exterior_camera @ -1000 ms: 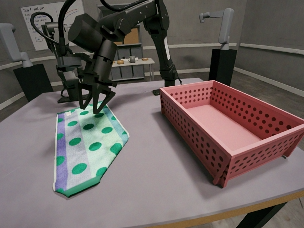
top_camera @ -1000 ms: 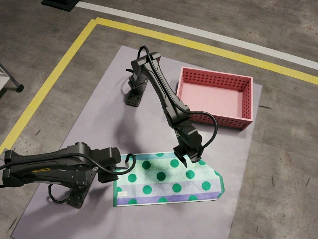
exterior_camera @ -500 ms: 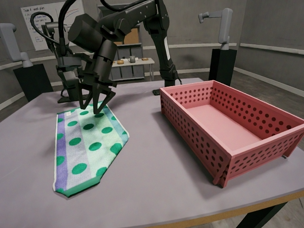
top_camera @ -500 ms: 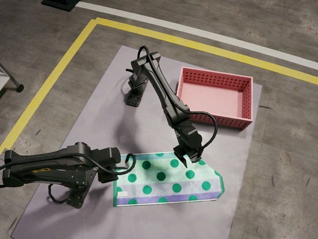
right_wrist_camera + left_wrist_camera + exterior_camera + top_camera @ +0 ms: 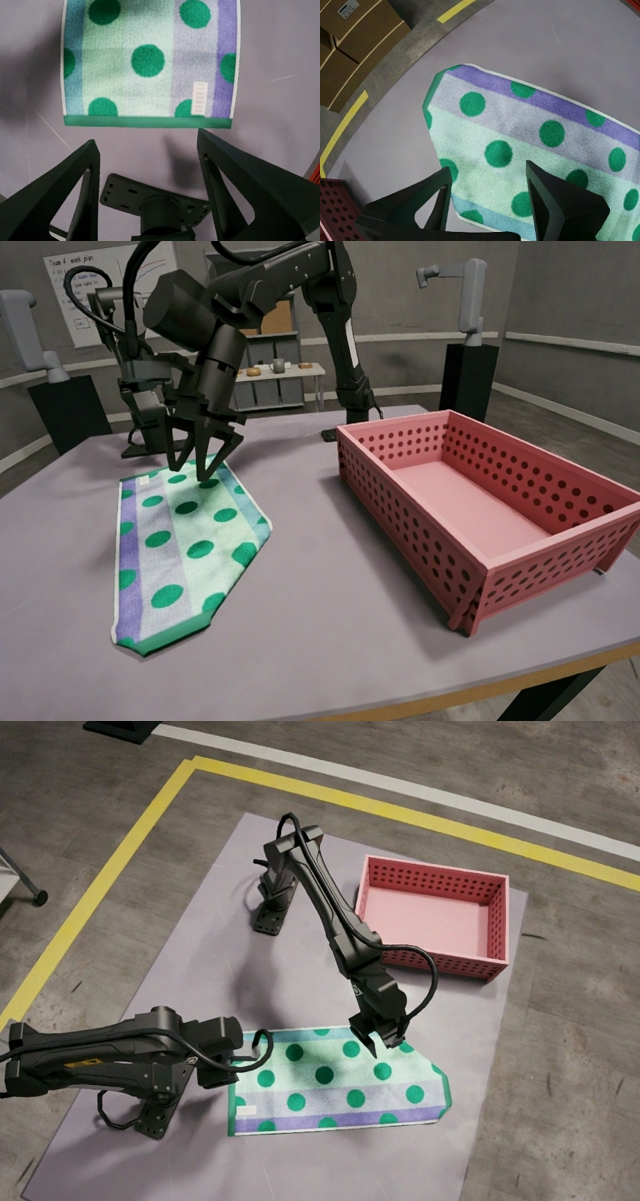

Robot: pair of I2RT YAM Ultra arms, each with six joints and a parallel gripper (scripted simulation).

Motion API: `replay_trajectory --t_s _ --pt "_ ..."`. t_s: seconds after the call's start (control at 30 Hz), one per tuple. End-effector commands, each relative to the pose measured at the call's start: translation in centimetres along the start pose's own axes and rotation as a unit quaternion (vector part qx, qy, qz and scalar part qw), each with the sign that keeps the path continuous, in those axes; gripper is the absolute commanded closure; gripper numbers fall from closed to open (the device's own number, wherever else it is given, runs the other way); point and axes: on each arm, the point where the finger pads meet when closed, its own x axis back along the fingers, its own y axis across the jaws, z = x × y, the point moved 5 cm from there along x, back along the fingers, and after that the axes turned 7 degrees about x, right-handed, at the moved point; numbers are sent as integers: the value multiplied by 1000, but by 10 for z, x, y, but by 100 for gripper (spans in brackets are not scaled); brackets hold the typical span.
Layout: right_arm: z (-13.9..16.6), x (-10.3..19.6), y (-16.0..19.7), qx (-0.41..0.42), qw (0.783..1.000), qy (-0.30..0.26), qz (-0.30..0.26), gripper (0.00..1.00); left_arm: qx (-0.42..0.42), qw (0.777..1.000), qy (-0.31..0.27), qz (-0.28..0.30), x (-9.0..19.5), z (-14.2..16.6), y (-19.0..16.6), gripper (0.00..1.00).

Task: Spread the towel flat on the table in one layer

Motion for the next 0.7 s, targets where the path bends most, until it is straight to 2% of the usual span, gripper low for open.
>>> replay_trajectory --t_s 0.0,0.23,0.27,0.43,0.5,0.53,0.67 --pt "-11 11 -1 1 1000 -30 2 36 -6 1000 -11 4 8 -10 -6 36" --pt "-11 11 -1 1 1000 -30 2 36 -6 1000 -11 4 8 -10 -6 36" --pt "-7 2 -9 -10 1000 1 -4 66 -21 1000 -3 8 13 -7 -13 66" --pt "2 -23 -44 -59 996 66 -13 66 -78 995 67 16 10 22 -40 66" --pt "2 -23 -44 -59 996 66 -13 66 -78 995 67 16 10 22 -40 66" --pt "13 -34 -47 -65 994 87 -20 66 -89 993 79 17 11 27 -45 66" --pt "26 -51 -73 -66 994 86 -21 66 -134 983 126 23 15 47 -67 66"
